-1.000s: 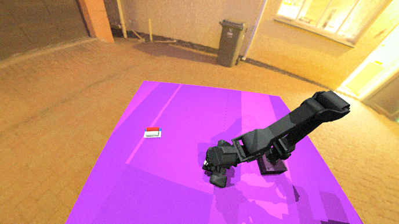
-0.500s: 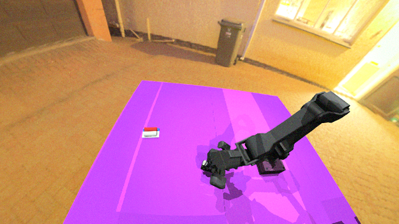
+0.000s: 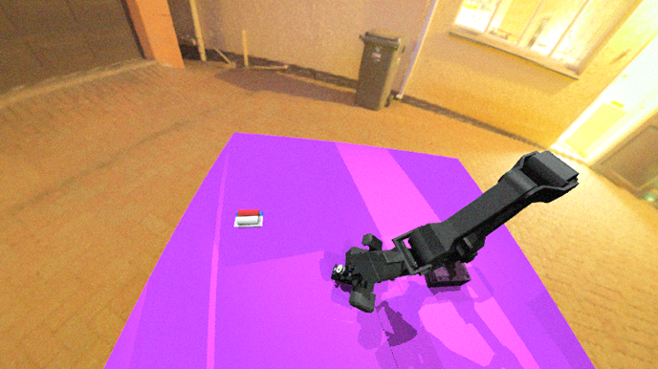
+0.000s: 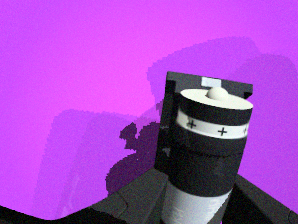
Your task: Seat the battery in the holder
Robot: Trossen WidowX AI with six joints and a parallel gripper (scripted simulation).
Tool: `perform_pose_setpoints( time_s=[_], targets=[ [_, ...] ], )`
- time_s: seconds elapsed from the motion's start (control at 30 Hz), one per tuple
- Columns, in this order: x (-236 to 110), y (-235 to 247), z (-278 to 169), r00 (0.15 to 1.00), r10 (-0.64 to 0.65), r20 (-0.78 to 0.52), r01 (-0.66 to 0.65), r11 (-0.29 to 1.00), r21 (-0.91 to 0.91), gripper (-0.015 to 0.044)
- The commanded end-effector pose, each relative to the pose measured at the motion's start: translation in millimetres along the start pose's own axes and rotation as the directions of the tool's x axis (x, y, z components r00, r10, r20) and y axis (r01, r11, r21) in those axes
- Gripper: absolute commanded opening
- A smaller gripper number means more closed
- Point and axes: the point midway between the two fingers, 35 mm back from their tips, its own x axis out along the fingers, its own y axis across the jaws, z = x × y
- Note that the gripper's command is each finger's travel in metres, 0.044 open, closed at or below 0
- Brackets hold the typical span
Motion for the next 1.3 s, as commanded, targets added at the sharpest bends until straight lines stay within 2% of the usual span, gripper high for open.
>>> perform_pose_setpoints(
  time_s=[0.0,0.5,1.27],
  targets=[
    [-2.2,0.1,-4.3,1.000,0.001,0.004,-0.001,1.000,0.002,0.0081],
    [-7.1,-0.1,-15.9,1.000,-0.004,0.000,0.004,1.000,0.001,0.0081],
    [0.6,1.3,-11.8,0.990,-0.019,-0.141,0.016,1.000,-0.021,0.0081]
  ],
)
